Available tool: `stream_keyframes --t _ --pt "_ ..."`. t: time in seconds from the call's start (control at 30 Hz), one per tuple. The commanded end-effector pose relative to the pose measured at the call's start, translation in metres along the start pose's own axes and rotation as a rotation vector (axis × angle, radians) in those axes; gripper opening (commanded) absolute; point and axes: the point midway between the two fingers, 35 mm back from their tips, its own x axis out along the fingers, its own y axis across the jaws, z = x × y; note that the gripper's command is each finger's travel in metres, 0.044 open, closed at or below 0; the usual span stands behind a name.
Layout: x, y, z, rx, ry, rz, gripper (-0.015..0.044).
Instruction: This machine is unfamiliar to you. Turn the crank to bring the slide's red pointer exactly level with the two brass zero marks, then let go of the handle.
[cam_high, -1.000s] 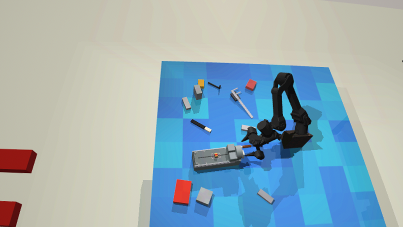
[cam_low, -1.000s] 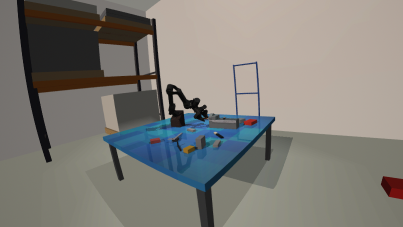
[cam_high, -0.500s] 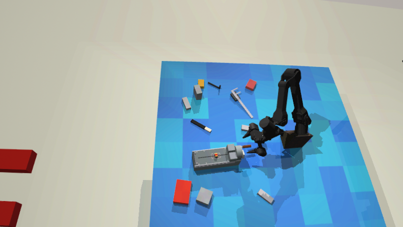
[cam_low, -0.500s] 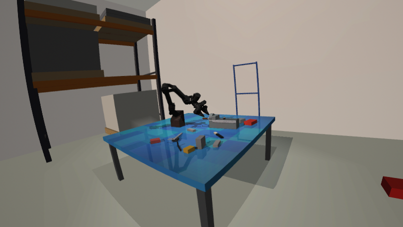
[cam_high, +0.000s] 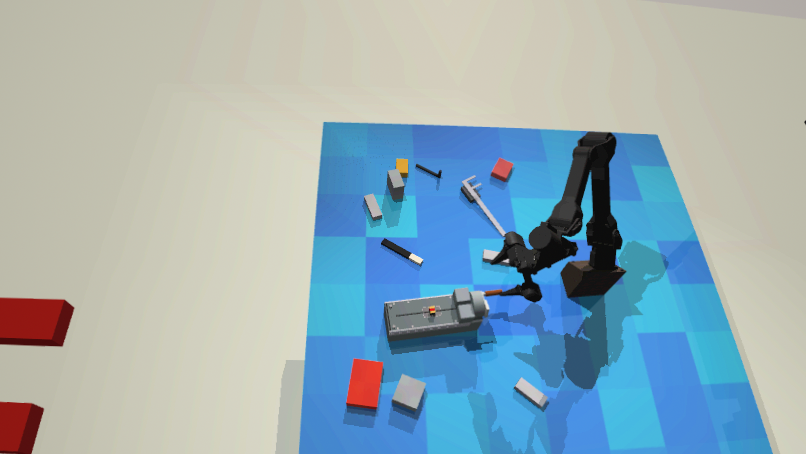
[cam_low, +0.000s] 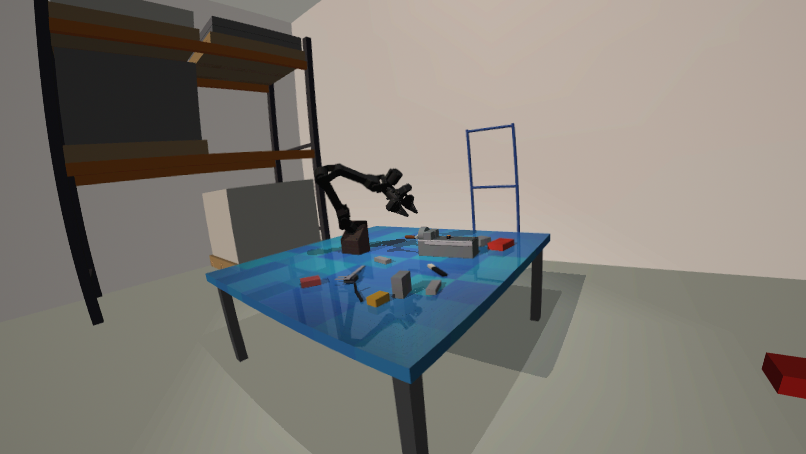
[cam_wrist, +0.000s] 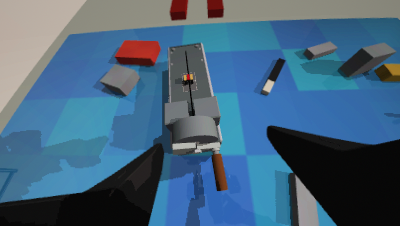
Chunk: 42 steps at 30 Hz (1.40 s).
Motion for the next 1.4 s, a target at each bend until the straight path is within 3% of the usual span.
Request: stream_keyframes --t 0.0,0.87,1.17,1.37 --pt "-0.006 -0.003 0.008 -0.001 0.005 -0.004 0.0440" --pt "0.074 -0.003 0.093 -0.196 0.108 0.119 0.0440" --pt "0.109 -0.004 0.059 -0.199 0.108 0.118 0.0440" --pt "0.112 -0.004 0.056 -0.199 0.108 0.118 0.0440"
